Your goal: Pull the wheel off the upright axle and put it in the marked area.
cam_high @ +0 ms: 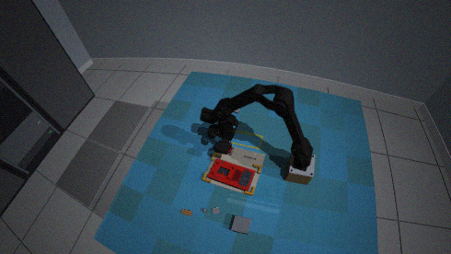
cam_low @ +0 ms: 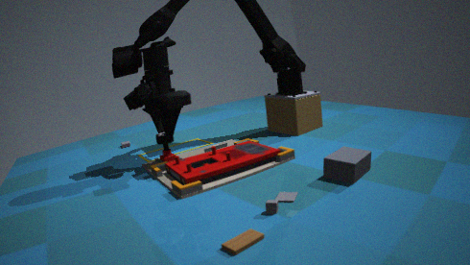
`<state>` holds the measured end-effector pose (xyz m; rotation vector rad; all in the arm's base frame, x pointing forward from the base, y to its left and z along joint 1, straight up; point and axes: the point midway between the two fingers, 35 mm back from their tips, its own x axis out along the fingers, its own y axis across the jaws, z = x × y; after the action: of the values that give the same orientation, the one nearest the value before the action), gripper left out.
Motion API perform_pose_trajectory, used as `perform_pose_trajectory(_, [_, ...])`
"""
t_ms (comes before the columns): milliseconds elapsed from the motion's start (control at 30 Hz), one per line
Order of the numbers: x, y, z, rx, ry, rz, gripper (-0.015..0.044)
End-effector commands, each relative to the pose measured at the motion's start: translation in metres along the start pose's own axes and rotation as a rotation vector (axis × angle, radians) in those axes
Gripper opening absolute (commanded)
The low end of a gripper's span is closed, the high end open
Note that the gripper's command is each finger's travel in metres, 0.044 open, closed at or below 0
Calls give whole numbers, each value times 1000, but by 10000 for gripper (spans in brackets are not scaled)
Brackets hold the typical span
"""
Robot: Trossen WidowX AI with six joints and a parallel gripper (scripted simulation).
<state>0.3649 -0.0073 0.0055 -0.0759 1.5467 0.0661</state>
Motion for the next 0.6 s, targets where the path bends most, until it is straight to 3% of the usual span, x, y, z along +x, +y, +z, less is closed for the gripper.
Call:
perform_pose_trajectory(0, [-7,0,1,-5,-12,0,0])
perform_pose_trajectory(567, [-12,0,1,-5,-14,0,0])
